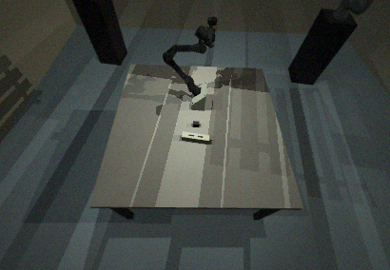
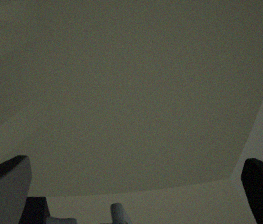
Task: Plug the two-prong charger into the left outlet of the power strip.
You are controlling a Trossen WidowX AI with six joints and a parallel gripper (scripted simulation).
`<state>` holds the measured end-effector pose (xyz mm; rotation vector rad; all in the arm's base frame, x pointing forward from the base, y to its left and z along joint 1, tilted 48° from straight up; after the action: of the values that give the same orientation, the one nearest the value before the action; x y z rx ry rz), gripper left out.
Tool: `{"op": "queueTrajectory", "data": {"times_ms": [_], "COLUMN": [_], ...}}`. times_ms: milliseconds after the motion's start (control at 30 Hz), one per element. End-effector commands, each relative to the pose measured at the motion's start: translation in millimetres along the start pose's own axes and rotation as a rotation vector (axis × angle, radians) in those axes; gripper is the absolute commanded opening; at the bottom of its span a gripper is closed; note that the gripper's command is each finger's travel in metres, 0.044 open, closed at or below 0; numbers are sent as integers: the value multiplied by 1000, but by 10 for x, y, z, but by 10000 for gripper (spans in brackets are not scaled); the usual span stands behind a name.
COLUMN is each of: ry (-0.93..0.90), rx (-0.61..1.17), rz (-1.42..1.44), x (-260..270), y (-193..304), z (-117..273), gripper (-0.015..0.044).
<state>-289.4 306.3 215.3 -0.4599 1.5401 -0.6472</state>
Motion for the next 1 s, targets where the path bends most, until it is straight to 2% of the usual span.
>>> {"op": "queueTrajectory", "data": {"times_ms": [0,300,733,967], "ry": [30,113,229,266], "rx": [55,248,585,661], "rz": [-40,-117,-269,-378], "x": [-66,-178,-227,-152], "y": [154,607,1298,1509], "z": [127,448,1122,1466], "gripper": [440,440,440,440]}}
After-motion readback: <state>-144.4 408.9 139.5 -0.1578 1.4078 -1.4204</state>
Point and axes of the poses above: the point midway between the two fingers, 35 mm back from their tips, its own z axis back along the fingers, its own x axis across the jaws, y = z × x, the point moved 3 cm from there along z, back along the fingers, and after that the axes turned 7 degrees about z, right-handed, at the moved point
